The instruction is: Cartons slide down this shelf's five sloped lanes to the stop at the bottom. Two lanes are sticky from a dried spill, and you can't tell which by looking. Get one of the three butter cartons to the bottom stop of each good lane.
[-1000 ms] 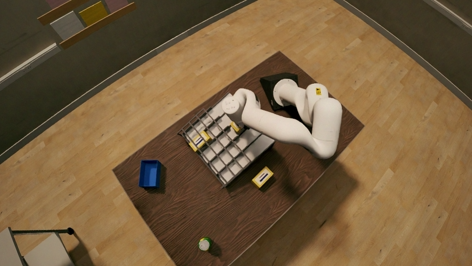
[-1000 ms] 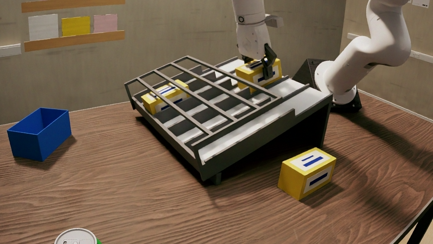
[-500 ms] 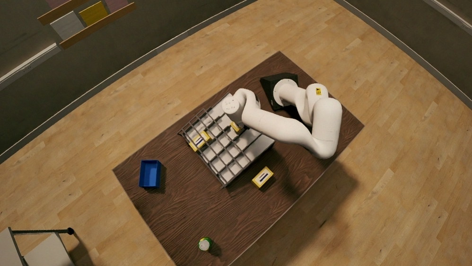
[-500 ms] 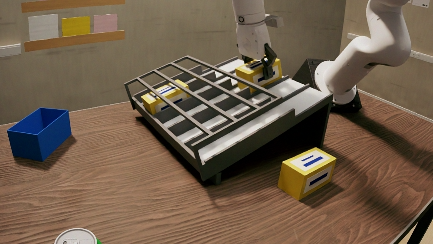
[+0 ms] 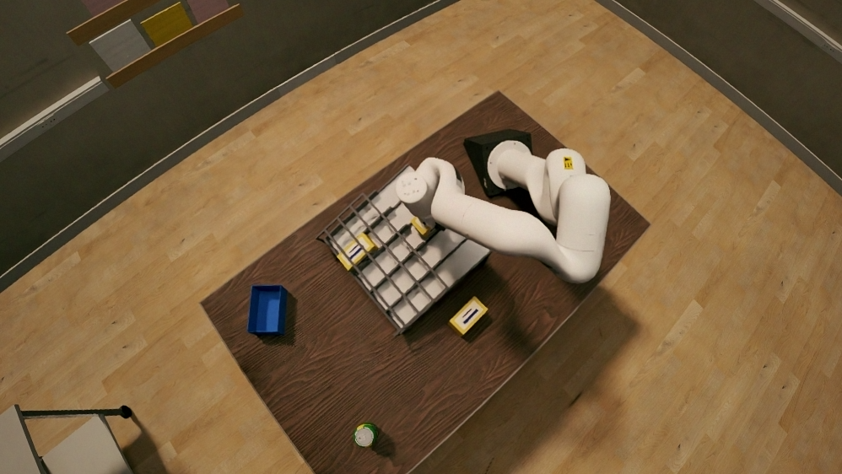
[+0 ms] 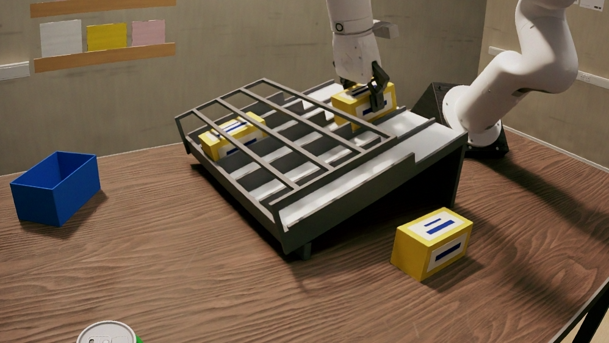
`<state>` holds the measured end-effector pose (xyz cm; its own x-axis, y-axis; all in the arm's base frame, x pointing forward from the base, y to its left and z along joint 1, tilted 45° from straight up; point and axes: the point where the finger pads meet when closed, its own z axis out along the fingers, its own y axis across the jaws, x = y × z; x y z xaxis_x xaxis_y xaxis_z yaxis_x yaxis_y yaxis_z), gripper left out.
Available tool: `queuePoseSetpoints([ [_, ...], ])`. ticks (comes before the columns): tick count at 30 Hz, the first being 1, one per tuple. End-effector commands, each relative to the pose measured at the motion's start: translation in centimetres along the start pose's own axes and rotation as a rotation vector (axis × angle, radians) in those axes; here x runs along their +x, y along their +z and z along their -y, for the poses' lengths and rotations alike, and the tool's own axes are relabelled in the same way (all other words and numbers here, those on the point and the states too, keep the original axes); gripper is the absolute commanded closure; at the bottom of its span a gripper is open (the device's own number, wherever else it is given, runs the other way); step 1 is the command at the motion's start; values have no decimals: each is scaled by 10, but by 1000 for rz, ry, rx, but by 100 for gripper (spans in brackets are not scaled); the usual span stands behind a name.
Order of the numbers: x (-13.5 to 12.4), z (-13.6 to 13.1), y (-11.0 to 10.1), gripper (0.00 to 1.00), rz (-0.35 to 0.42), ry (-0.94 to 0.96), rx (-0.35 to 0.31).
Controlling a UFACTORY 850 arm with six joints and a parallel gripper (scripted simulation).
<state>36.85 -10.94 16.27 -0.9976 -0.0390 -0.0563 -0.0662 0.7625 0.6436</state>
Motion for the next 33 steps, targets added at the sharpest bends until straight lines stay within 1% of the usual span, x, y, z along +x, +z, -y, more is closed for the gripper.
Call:
queuePoseSetpoints([
  [1,0,0,-1,8,1,0,1],
  [9,0,0,-1,8,1,0,1],
  [10,0,0,-1,0,1,0,1],
  [33,0,0,-1,0,1,0,1],
])
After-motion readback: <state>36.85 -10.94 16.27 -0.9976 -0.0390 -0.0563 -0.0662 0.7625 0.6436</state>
